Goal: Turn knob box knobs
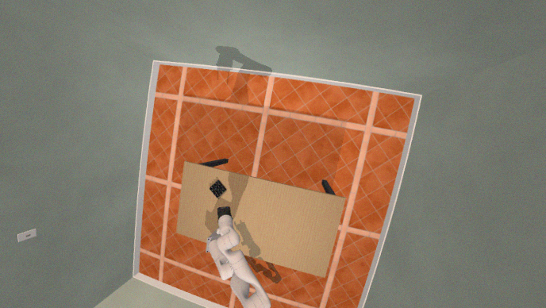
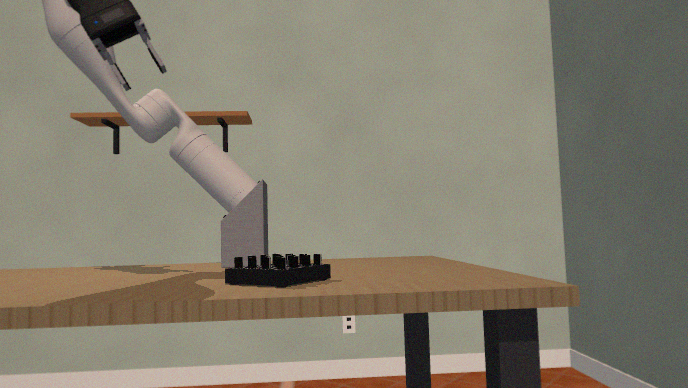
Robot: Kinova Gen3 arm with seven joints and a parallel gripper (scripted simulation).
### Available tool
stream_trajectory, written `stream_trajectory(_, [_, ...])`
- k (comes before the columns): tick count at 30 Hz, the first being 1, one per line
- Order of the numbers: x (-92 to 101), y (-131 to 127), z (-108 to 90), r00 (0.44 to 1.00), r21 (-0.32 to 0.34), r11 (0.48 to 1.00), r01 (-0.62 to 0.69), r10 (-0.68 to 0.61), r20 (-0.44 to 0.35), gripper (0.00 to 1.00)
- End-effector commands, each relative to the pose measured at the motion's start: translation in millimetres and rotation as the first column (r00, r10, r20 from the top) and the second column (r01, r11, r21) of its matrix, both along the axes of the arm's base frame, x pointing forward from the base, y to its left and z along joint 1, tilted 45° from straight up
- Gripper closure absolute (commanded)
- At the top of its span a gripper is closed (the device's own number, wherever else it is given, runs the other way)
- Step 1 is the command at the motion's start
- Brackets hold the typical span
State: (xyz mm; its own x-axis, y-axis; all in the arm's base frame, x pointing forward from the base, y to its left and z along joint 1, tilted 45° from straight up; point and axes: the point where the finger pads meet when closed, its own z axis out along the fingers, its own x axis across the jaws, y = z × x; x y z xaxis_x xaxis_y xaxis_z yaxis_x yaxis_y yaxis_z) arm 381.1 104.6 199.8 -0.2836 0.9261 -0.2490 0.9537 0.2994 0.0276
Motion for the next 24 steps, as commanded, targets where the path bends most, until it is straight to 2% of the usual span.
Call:
stream_trajectory(1, [11.3, -20, -5.2, 0.998, 0.031, 0.998, 0.055, -0.054, -0.029, 0.00])
stream_trajectory(2, [10.5, -31, -7.0, 0.995, 0.045, 0.995, 0.085, -0.082, -0.053, 0.00])
stream_trajectory(5, [24.3, -55, -13.3, 0.985, 0.116, 0.979, 0.166, -0.158, -0.074, 0.00])
stream_trajectory(12, [46.7, -103, -19.3, 0.955, 0.233, 0.927, 0.294, -0.280, -0.095, 0.00])
stream_trajectory(16, [39.6, -78, -50.8, 0.896, 0.213, 0.871, 0.443, -0.418, -0.150, 0.00])
stream_trajectory(18, [39.6, -78, -50.8, 0.896, 0.213, 0.871, 0.443, -0.418, -0.150, 0.00])
stream_trajectory(24, [21.4, -47, -97.2, 0.774, 0.135, 0.766, 0.629, -0.599, -0.205, 0.00])
